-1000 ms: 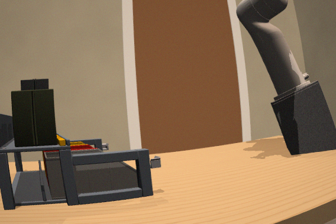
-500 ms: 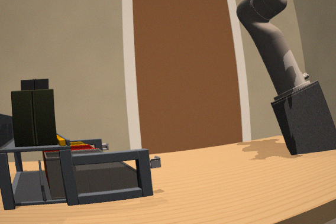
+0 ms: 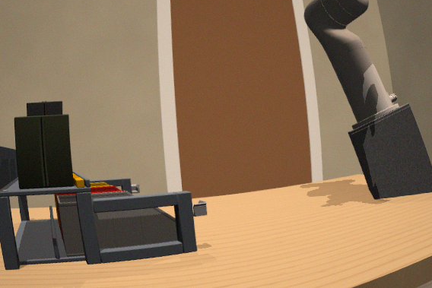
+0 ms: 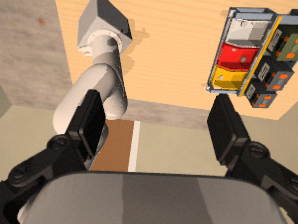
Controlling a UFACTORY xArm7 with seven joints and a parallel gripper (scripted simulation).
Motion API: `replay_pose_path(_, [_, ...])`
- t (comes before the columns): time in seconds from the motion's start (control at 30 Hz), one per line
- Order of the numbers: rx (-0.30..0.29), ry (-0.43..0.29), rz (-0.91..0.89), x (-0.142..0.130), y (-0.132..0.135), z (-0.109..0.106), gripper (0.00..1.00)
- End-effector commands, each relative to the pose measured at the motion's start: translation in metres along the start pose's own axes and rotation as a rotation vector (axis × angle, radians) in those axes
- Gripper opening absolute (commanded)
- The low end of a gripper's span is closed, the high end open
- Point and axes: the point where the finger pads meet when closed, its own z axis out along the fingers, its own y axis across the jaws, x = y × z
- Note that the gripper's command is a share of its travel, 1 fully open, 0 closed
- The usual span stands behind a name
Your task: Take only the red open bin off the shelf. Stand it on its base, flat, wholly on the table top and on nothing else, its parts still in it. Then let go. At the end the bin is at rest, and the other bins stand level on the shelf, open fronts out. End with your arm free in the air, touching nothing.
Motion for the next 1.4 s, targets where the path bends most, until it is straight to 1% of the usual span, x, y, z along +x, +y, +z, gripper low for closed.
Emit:
replay_pose_path(0.0, [0.001, 0.0, -0.003, 0.0, 0.0, -0.001, 1.0])
replay_pose_path(0.13, [0.001, 0.0, -0.003, 0.0, 0.0, -0.001, 1.0])
replay_pose_path(0.3, [0.001, 0.0, -0.003, -0.033, 0.037, -0.001, 1.0])
replay_pose_path(0.7, [0.001, 0.0, -0.003, -0.033, 0.037, -0.001, 1.0])
replay_pose_path(0.87, [0.0, -0.001, -0.003, -0.066, 0.074, -0.001, 1.0])
replay_pose_path(1.27, [0.0, -0.001, -0.003, -0.066, 0.074, -0.001, 1.0])
replay_pose_path(1.37, [0.0, -0.001, -0.004, -0.085, 0.095, -0.001, 1.0])
